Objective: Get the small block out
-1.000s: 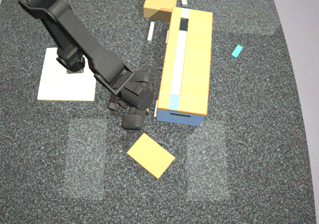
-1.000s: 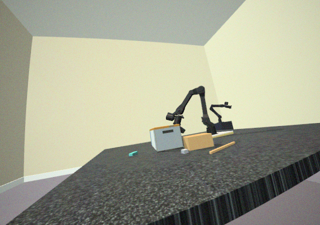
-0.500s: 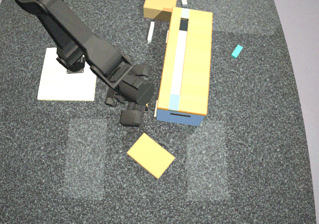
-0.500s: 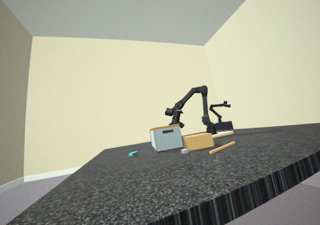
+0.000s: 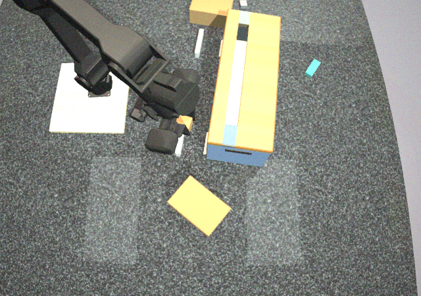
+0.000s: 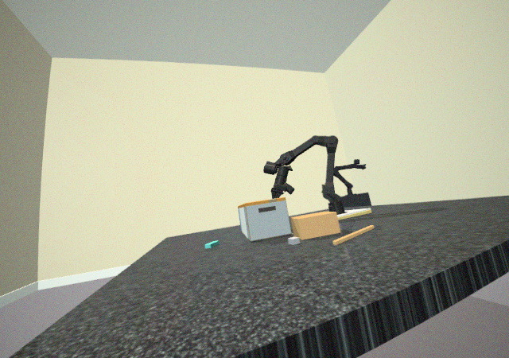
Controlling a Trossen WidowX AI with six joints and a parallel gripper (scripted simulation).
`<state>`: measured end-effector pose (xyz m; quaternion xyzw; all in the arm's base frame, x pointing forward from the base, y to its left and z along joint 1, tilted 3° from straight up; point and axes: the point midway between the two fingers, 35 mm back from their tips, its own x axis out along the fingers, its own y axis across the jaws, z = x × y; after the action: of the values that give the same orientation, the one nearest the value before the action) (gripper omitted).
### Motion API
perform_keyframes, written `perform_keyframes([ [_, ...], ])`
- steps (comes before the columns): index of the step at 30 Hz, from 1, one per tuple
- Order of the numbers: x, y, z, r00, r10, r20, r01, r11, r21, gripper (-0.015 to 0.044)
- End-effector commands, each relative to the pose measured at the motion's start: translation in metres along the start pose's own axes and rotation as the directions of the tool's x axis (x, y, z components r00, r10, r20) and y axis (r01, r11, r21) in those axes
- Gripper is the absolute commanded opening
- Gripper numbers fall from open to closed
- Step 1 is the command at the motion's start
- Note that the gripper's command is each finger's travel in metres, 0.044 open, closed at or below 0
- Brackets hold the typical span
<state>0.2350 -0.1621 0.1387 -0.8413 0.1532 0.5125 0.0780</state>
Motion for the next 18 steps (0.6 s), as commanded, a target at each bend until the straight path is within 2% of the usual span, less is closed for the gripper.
perform_keyframes([
  [1,-0.027,-0.003,-0.005,0.999,0.037,-0.033,-0.034,0.997,0.076,0.0],
  [9,-0.071,-0.012,0.0,0.994,0.086,-0.066,-0.069,0.971,0.229,0.0],
  [18,-0.072,-0.013,0.0,0.994,0.087,-0.066,-0.069,0.97,0.232,0.0],
])
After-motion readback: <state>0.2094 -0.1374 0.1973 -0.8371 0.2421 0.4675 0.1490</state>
